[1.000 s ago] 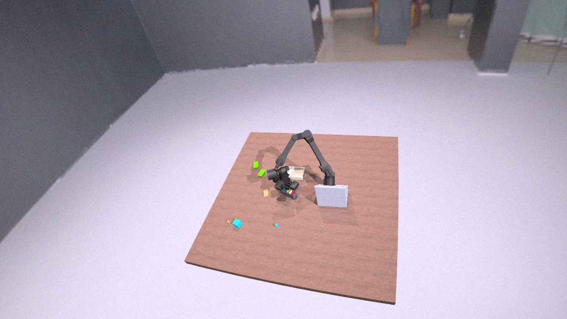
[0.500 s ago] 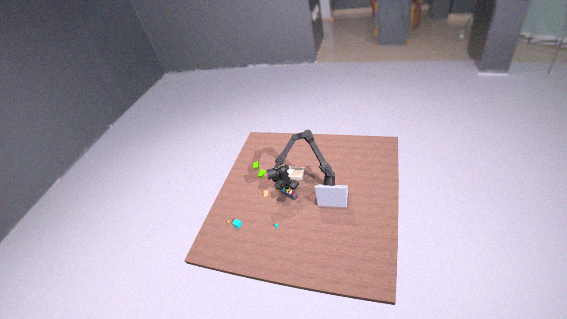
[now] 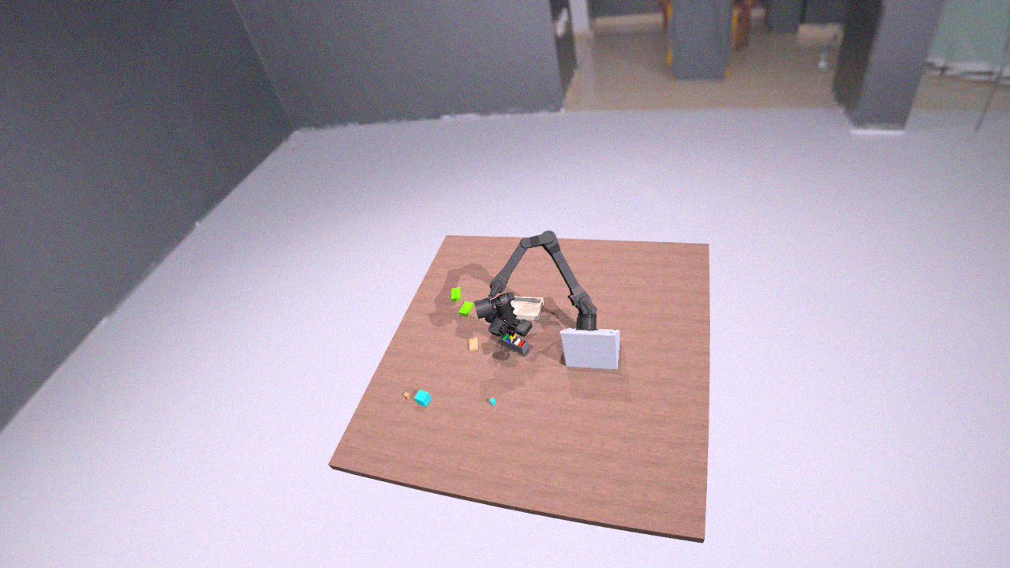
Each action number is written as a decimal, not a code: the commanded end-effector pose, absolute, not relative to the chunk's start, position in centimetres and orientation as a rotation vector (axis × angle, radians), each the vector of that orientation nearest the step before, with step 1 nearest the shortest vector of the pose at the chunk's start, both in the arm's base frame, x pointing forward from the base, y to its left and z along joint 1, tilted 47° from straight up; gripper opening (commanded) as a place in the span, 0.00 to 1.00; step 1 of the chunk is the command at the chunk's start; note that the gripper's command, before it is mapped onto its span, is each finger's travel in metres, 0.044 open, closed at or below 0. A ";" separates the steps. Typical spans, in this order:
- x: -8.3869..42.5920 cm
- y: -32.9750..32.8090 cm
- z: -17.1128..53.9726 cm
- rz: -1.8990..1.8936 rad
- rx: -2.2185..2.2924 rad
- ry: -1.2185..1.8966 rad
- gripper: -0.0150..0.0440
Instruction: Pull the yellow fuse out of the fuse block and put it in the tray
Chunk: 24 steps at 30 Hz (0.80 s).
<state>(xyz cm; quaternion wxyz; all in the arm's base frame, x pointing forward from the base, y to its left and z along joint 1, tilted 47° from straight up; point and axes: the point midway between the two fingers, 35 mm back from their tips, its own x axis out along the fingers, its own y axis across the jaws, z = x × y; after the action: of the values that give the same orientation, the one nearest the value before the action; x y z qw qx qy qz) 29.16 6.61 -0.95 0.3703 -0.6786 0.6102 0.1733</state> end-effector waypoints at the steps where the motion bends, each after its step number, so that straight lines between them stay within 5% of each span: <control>1: 29.2 6.8 -0.8 0.444 -1.735 1.565 0.25; 24: 28.6 8.6 1.0 0.444 -1.735 1.565 0.25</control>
<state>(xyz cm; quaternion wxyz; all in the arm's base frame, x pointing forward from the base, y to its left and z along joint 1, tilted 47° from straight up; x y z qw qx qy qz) 28.62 8.26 0.71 0.3691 -0.6787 0.6107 0.1737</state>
